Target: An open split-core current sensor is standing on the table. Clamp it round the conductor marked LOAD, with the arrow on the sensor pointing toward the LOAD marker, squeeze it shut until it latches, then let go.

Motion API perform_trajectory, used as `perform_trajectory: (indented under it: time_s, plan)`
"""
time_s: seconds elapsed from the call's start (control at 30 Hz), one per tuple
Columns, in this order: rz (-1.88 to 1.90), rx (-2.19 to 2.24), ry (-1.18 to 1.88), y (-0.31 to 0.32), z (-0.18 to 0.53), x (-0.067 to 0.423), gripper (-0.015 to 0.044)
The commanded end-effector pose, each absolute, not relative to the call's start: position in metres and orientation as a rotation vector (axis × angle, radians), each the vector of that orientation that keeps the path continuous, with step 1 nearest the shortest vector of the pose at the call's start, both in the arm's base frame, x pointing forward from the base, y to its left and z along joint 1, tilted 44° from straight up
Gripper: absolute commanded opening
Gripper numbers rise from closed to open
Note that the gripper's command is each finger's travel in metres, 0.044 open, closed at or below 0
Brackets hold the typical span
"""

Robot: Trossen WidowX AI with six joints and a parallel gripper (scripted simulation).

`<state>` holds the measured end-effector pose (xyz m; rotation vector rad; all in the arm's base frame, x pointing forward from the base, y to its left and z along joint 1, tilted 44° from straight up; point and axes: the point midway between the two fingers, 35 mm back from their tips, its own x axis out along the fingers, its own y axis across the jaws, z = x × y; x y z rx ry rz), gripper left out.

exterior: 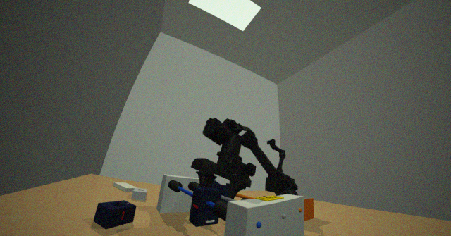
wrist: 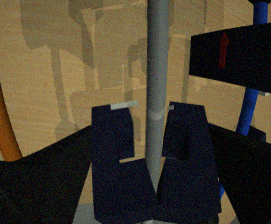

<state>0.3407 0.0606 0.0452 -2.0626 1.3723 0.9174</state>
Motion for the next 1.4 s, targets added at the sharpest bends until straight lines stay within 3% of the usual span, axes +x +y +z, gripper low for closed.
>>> perform_trajectory:
  time_s: [0.0,1.37]
  plan:
    - [0.874,-2.084,1.367,0.0581,0.0543,0.3442,0.0]
    - [0.917,-2.063,1.372,0.0606,0.0453,0.3407,0.0]
